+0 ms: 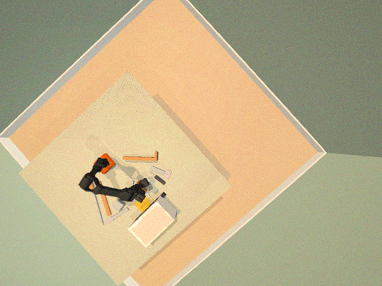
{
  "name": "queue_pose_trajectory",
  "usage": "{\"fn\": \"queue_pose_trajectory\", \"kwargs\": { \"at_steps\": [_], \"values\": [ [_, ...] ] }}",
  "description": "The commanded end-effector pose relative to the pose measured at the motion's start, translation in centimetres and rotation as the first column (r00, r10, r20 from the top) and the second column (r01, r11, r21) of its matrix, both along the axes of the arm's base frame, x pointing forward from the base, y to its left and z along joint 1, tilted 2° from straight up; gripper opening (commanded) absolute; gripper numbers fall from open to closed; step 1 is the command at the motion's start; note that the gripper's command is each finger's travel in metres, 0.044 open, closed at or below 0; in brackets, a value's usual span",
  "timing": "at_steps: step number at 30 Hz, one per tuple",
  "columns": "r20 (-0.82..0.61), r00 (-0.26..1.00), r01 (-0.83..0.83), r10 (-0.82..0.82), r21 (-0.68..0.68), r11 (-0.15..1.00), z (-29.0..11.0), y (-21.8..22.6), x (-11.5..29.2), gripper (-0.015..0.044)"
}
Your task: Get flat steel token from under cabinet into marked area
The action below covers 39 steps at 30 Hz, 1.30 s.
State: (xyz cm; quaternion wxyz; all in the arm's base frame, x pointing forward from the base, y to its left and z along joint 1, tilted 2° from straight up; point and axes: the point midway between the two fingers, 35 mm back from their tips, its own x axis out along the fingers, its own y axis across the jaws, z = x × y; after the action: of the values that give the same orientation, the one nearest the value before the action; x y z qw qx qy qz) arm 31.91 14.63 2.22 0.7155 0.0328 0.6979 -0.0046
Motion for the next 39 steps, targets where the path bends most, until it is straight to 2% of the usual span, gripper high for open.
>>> {"fn": "queue_pose_trajectory", "kwargs": {
  "at_steps": [1, 39],
  "values": [
    [0.001, 1.0, -0.004, 0.004, 0.003, 1.0, 0.1, 0.0, 0.6, 0.0],
    [0.004, 1.0, -0.004, 0.004, 0.002, 1.0, 0.3, -0.2, 4.5, 0.0]
  ]
}}
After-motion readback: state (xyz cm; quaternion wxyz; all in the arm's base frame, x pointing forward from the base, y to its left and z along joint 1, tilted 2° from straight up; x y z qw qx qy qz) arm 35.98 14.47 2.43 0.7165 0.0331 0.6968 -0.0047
